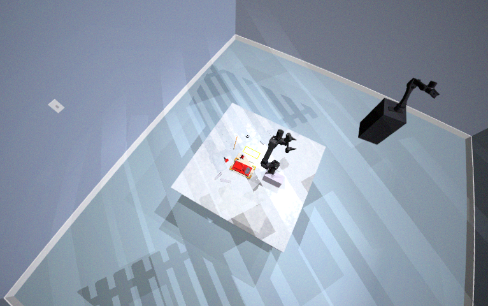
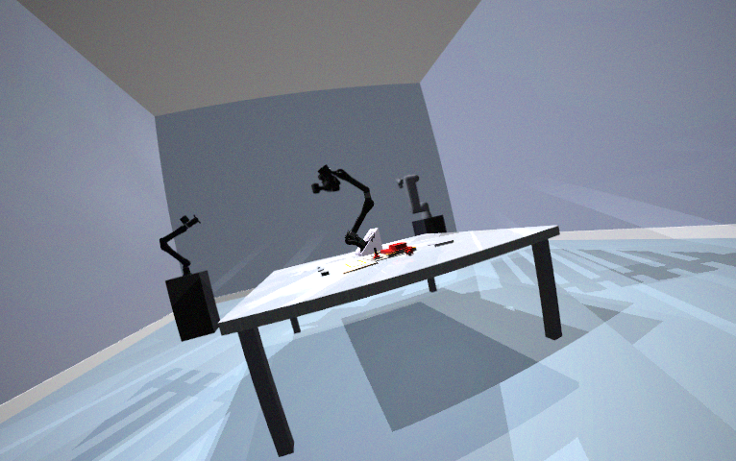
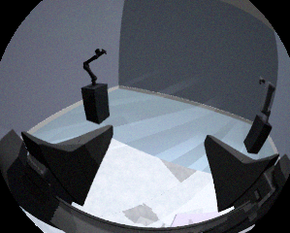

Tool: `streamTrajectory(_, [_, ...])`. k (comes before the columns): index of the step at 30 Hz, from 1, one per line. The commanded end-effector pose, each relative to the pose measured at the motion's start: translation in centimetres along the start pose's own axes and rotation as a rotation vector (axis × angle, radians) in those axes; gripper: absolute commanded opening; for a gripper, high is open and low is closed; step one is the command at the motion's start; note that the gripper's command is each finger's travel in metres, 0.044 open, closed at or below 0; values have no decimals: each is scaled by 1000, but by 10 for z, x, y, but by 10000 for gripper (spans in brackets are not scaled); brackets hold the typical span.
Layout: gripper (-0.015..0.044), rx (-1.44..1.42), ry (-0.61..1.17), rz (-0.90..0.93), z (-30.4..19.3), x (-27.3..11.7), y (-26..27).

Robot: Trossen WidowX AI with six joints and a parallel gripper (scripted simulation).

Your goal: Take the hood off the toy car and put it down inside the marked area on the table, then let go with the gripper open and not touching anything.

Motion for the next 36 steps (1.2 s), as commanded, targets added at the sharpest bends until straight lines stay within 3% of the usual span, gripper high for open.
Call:
streamTrajectory(1, [440, -3, 6, 5, 0, 2, 1])
streamTrajectory(11, [440, -187, 319, 291, -25, 93, 92])
streamTrajectory(18, [440, -357, 515, 522, -67, 116, 176])
streamTrajectory(26, [440, -580, 674, 814, -124, 88, 265])
streamTrajectory(36, [440, -837, 790, 1138, -191, -5, 330])
Point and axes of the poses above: the point midway between the two fingers, 35 mm back from their tips, its own x axis out along the fingers, its own y axis across the jaws, z = x × y, the point moved 4 cm from there along -x, back along the fingers, and after that the axes turned 13 degrees about -x, right-handed, at the moved point
